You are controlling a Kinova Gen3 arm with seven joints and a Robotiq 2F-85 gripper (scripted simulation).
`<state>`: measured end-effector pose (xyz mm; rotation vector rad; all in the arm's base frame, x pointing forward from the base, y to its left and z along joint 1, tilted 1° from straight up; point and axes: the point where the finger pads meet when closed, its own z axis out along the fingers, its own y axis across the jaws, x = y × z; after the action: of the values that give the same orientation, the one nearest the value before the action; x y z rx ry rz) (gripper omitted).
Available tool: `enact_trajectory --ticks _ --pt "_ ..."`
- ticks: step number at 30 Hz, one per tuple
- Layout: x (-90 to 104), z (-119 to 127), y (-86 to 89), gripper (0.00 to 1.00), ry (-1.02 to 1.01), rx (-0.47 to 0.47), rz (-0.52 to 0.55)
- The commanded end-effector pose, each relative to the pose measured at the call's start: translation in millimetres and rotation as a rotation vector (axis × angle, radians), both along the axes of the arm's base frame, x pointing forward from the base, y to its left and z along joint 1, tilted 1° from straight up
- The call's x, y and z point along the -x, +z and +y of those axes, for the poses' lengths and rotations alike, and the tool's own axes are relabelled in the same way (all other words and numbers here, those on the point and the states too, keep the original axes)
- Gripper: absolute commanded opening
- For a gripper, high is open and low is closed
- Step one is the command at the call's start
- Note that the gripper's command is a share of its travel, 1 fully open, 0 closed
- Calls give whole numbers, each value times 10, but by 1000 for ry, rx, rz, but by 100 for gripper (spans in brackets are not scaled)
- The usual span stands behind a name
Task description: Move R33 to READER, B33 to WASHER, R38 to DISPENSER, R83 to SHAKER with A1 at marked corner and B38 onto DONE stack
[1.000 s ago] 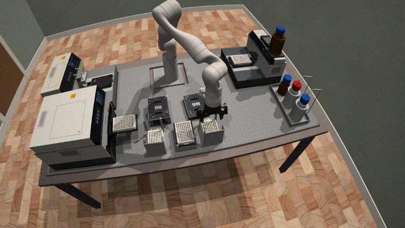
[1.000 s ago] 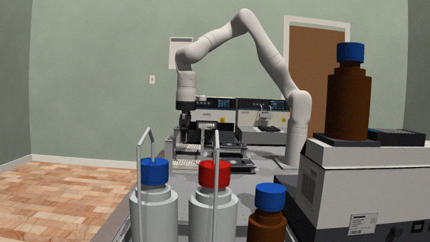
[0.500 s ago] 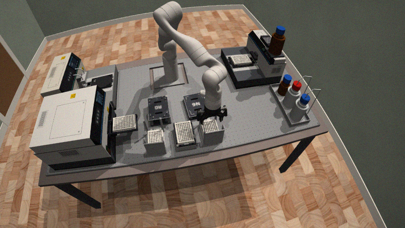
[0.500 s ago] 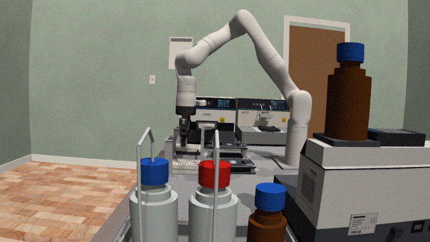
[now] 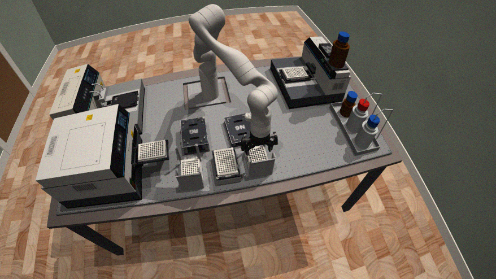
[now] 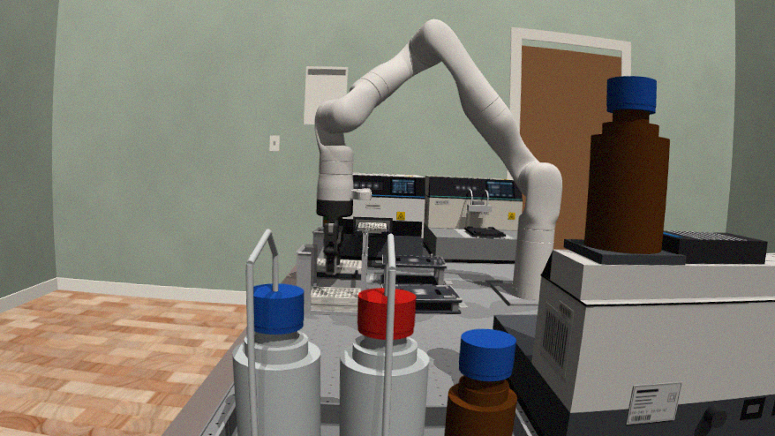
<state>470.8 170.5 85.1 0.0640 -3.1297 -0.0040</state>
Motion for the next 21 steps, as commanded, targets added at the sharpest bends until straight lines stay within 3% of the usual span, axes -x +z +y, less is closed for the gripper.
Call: enact_trajectory --ticks 1,21 --pt "2 -18 -57 100 2 7 -2" --pt "12 -19 -259 100 4 7 0"
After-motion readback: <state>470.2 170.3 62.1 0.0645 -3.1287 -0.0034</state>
